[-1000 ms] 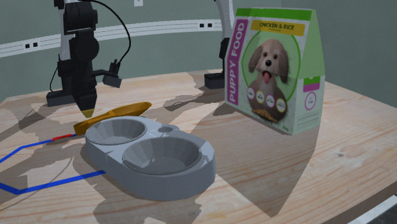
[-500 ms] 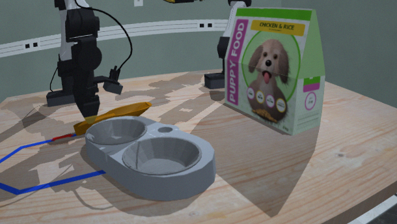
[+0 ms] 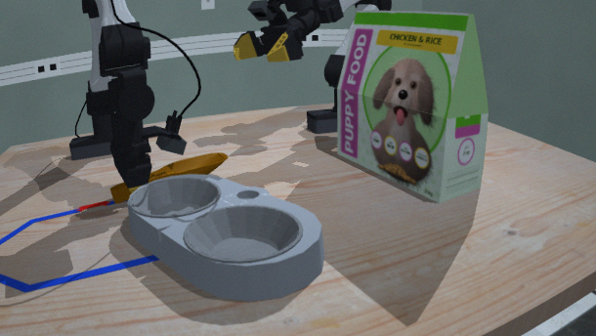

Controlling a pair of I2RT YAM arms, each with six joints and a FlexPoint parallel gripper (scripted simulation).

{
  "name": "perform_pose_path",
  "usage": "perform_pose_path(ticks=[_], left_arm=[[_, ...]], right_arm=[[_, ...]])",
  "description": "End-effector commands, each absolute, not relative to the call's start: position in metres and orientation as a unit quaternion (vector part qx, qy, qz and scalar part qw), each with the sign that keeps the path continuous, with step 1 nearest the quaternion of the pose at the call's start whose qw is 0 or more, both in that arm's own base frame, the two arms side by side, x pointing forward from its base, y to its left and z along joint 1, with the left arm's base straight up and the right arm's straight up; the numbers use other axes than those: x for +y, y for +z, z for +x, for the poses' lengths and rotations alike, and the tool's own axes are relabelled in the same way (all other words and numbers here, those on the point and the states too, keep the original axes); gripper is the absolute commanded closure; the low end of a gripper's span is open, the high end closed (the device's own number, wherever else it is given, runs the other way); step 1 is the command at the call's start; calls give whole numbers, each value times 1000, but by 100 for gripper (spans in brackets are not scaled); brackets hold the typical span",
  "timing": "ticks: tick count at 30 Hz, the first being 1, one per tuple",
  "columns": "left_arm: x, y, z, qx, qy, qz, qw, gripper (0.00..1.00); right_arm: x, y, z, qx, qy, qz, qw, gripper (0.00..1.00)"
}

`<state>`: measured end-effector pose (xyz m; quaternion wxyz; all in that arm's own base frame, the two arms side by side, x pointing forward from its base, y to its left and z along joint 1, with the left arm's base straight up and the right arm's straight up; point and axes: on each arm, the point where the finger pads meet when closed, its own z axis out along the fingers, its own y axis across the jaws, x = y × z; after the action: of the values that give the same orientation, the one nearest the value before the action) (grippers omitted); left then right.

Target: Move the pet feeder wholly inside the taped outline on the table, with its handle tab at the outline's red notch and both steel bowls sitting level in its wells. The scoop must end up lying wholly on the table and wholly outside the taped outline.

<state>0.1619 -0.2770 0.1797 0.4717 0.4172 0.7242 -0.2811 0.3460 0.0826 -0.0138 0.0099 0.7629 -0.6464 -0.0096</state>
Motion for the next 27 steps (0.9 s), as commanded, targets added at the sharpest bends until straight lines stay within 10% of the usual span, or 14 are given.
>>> perform_pose_path(ticks=[1, 12, 14, 27], left_arm=[[-279, 192, 158, 713, -284, 413, 491, 0], [-283, 198, 152, 702, -296, 418, 494, 0], [-283, 198, 152, 702, -296, 418, 494, 0], [-283, 198, 152, 702, -296, 418, 494, 0]], right_arm=[[83, -9, 355, -646, 5, 764, -7, 65], [84, 3, 356, -646, 10, 763, -14, 100], [84, 17, 356, -646, 10, 763, -14, 83], [84, 101, 349, -648, 5, 761, -6, 83]])
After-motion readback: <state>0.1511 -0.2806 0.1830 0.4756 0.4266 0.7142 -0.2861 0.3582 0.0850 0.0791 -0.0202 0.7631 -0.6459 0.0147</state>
